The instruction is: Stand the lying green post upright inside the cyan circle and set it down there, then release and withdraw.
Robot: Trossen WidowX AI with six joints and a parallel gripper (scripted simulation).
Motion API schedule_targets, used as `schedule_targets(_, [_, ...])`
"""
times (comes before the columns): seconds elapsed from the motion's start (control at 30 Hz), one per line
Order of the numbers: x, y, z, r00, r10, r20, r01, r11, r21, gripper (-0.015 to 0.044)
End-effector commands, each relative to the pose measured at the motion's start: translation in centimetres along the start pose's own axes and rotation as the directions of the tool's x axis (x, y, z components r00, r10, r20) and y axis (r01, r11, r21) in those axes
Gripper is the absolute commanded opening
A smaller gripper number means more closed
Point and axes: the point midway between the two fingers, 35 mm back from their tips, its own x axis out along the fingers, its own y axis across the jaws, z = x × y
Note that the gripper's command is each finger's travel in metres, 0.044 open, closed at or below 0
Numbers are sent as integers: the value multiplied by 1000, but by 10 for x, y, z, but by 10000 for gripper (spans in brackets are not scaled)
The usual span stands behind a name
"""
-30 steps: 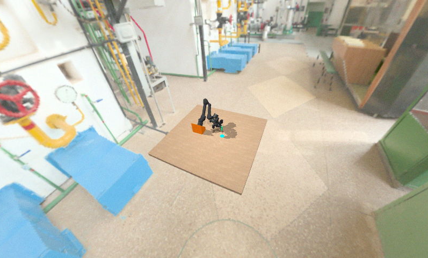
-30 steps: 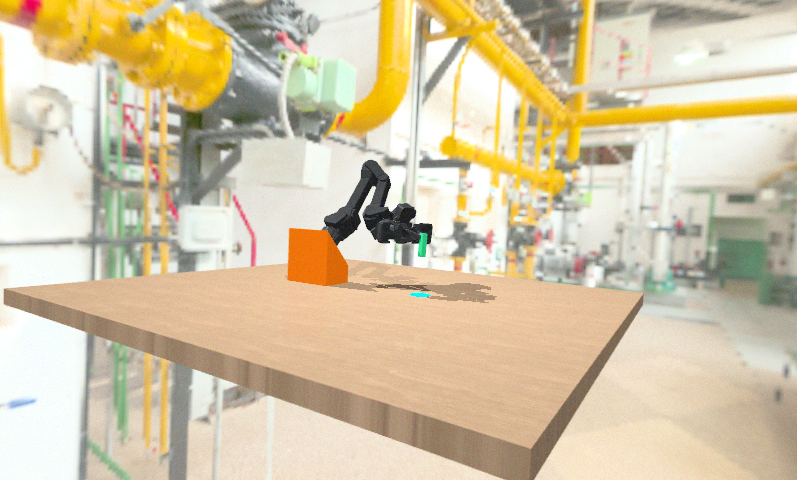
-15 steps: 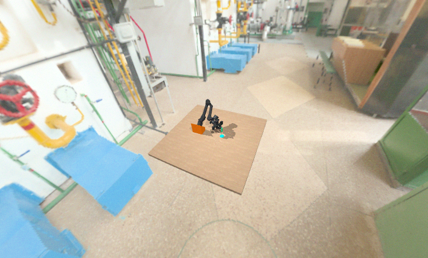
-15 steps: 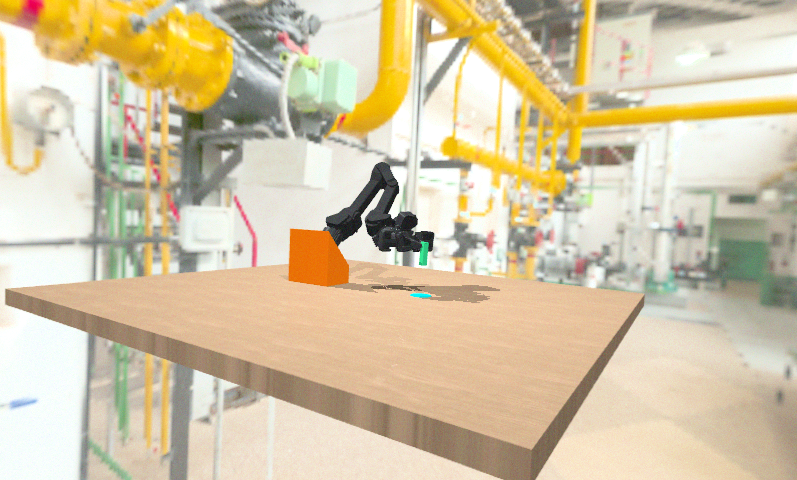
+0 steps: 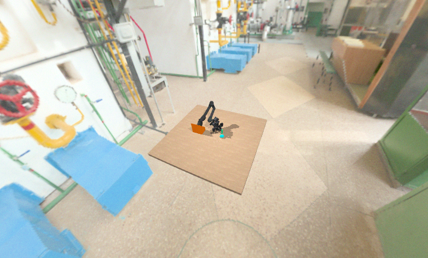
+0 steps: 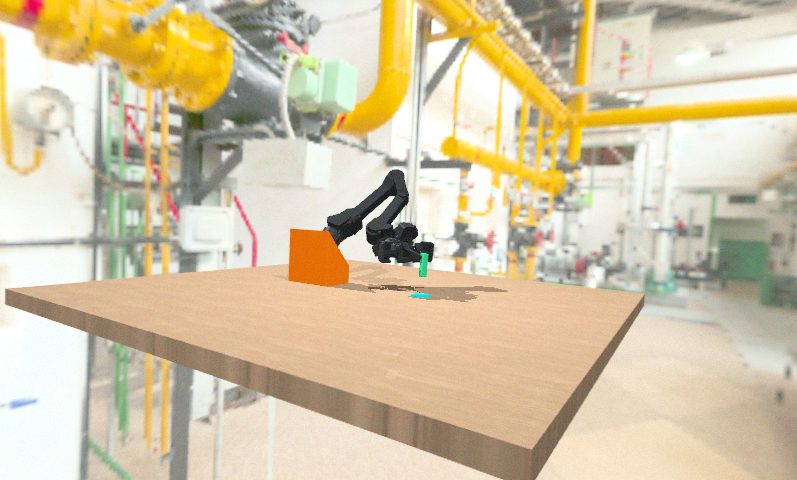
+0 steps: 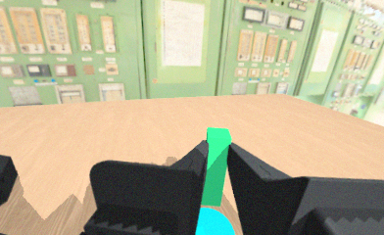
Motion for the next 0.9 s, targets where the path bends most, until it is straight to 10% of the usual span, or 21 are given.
schedule_targets(0.0, [1, 1, -8, 1000, 3, 6, -3, 1000, 9, 23])
schedule_targets(0.87, [2, -1, -52, 1000, 2, 1, -2, 1000, -4, 23])
